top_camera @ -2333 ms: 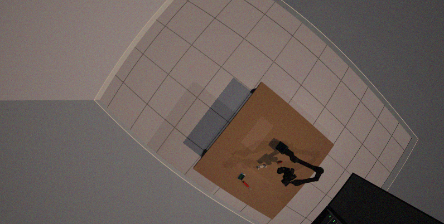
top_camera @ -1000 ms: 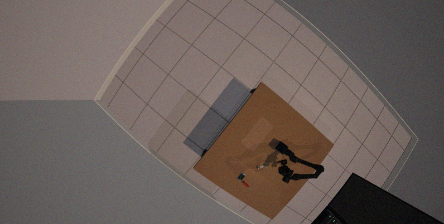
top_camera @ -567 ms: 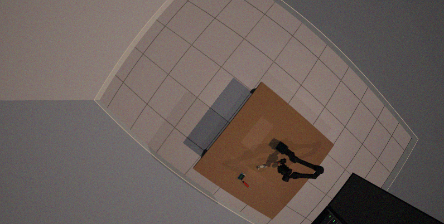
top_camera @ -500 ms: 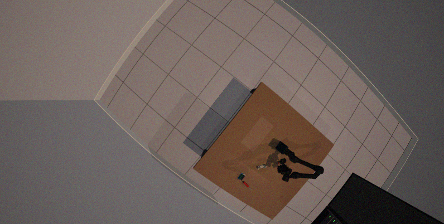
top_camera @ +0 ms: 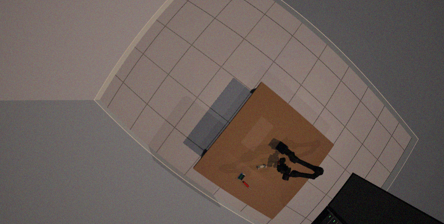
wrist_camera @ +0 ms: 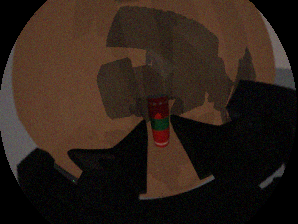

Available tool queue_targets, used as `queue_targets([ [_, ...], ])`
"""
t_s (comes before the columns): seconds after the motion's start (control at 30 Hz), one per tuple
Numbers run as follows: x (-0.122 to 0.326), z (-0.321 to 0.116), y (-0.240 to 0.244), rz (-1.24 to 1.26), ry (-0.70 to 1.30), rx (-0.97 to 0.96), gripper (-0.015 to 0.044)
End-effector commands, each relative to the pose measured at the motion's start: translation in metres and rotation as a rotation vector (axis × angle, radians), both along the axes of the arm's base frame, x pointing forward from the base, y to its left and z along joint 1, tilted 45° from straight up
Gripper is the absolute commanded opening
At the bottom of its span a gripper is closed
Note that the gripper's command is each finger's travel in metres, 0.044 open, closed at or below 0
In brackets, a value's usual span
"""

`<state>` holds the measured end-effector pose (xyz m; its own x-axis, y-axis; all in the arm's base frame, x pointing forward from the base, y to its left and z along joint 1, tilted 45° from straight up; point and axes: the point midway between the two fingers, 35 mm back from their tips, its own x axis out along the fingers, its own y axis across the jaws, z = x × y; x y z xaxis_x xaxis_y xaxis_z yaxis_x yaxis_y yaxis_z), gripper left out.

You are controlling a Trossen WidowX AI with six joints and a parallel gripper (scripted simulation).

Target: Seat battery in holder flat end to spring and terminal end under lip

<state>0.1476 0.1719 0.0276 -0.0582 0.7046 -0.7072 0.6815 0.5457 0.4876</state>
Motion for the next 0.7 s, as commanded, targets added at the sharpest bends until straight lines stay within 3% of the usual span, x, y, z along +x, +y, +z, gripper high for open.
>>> queue_targets([
  [0.0,0.000,-0.001,0.000,-0.003,0.002,-0.004,0.0114],
  [0.23,0.000,-0.001,0.000,-0.003,0.002,-0.004,0.0070],
  [0.67,0.003,0.034,-0.035,-0.003,0.001,-0.007,0.0070],
])
